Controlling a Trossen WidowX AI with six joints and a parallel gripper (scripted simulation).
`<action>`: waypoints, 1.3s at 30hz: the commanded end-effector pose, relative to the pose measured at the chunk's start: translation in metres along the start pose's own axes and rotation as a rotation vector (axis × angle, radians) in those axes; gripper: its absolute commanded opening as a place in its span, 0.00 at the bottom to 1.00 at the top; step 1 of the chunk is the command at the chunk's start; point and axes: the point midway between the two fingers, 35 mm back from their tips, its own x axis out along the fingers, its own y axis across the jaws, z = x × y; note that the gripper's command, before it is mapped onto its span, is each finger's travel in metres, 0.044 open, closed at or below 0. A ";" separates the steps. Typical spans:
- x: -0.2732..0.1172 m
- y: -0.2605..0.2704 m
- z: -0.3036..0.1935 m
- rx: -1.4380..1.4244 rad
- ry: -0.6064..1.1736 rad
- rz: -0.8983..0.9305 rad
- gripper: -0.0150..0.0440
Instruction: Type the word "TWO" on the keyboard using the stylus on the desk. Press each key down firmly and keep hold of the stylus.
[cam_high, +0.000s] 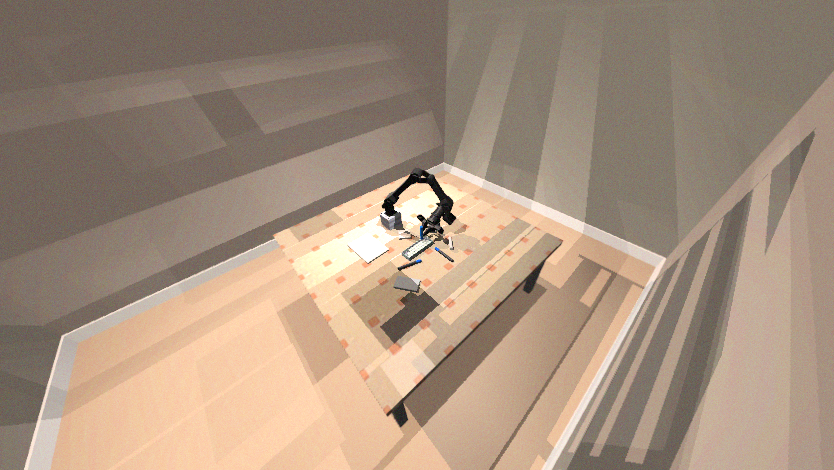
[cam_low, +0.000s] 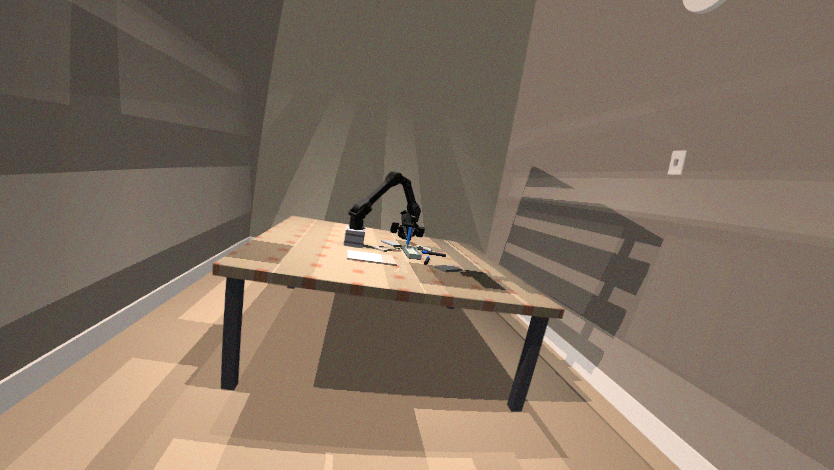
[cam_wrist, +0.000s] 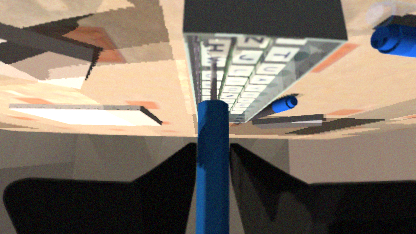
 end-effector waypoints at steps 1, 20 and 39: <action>0.001 0.000 0.002 0.005 -0.002 0.001 0.39; -0.019 0.000 -0.032 0.005 -0.002 0.001 0.39; -0.003 0.001 -0.043 0.005 0.001 0.001 0.25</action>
